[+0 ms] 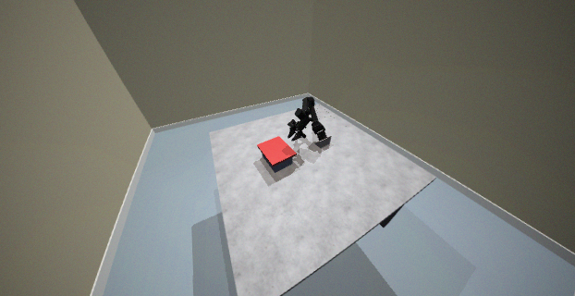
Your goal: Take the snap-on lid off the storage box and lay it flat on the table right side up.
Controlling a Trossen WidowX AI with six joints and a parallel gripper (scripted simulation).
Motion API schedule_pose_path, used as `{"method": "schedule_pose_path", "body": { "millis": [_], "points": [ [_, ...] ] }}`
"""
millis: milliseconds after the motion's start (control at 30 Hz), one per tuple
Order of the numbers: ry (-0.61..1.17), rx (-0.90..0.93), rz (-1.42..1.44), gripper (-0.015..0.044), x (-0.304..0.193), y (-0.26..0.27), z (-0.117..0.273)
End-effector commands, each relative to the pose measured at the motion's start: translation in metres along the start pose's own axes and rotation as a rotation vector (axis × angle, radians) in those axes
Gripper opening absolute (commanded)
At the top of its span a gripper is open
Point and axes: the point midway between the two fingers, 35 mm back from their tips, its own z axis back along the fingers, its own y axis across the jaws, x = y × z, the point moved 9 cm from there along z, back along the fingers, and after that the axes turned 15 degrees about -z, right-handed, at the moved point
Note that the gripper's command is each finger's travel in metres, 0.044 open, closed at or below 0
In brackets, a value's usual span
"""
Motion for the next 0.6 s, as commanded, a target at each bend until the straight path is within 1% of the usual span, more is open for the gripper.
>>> {"method": "schedule_pose_path", "body": {
  "millis": [0,567],
  "points": [
    [0.004,-0.009,0.010,0.0235,-0.002,-0.002,-0.006],
    [0.005,-0.010,0.010,0.0235,-0.002,-0.002,-0.034]
  ]
}}
